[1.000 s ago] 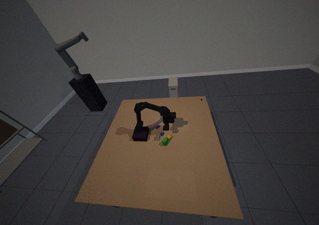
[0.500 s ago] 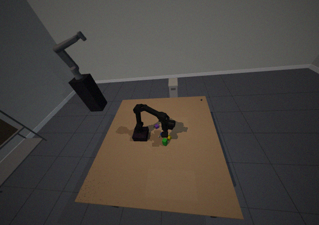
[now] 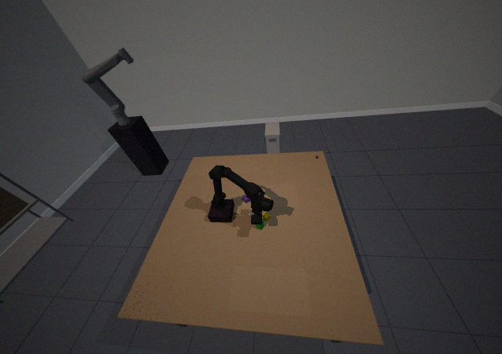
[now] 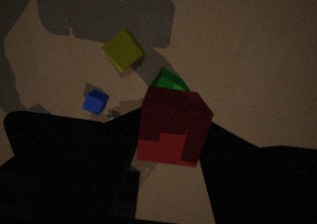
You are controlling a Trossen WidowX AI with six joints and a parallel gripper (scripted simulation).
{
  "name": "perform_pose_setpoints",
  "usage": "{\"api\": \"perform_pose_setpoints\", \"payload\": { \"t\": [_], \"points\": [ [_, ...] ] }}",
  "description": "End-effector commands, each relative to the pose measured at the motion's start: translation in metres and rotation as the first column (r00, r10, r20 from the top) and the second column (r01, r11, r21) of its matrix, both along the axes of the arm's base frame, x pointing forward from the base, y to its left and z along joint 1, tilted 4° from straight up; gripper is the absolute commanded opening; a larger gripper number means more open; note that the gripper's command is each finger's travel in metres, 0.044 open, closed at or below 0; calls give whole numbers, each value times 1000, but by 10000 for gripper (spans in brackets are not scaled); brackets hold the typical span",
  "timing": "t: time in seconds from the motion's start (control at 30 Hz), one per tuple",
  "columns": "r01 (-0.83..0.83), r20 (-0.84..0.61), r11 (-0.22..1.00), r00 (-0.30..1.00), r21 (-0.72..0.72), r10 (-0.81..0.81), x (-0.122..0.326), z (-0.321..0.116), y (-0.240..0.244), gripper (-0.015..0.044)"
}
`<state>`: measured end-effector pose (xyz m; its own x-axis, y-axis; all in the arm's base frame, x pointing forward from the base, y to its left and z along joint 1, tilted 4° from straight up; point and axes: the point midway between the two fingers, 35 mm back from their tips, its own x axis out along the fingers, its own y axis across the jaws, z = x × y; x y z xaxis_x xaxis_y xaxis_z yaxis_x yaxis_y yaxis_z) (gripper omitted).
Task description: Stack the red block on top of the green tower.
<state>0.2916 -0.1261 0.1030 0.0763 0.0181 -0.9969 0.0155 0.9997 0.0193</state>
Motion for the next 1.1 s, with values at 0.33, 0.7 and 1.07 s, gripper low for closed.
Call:
{"api": "perform_pose_setpoints", "payload": {
  "t": [0.33, 0.7, 1.07],
  "points": [
    [-6, -1, 1000, 1000, 7, 6, 1, -34, 0, 0],
    [-6, -1, 1000, 1000, 7, 6, 1, -34, 0, 0],
    [-6, -1, 1000, 1000, 7, 6, 1, -35, 0, 0]
  ]
}}
